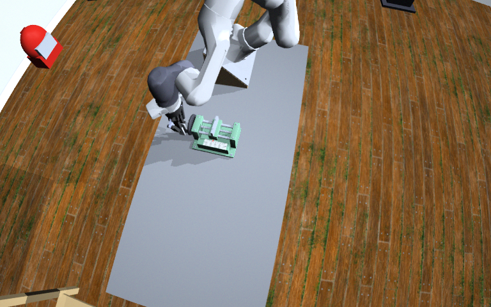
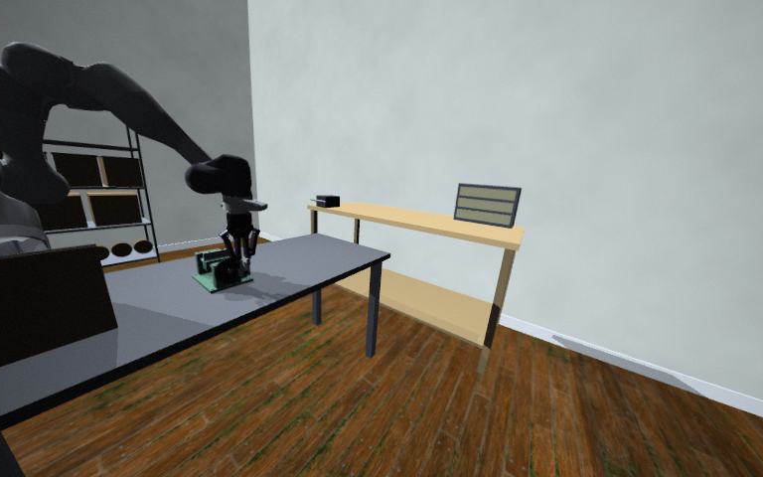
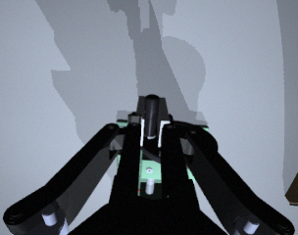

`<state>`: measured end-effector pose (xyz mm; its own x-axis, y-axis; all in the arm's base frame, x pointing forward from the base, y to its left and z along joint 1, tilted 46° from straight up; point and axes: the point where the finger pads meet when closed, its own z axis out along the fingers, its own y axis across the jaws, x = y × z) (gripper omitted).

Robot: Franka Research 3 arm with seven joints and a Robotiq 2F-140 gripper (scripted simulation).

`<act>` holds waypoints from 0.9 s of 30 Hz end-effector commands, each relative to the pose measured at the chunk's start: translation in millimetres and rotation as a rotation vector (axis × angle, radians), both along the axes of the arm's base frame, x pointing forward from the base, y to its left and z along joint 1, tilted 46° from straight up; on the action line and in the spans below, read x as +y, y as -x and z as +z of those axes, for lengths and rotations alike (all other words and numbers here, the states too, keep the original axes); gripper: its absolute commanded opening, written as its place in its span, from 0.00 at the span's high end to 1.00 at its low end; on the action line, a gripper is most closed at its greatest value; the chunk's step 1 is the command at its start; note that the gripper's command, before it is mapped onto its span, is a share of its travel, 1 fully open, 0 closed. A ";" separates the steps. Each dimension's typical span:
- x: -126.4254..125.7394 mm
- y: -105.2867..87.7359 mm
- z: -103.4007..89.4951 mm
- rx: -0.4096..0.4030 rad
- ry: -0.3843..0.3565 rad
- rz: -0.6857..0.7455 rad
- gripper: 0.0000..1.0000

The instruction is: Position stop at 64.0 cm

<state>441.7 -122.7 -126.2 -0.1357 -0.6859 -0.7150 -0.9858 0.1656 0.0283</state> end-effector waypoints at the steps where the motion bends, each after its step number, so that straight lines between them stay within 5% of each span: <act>1: 2.4 0.2 -3.8 0.001 0.002 -0.002 0.96; 27: 6.9 1.1 -7.9 0.001 0.002 -0.002 0.96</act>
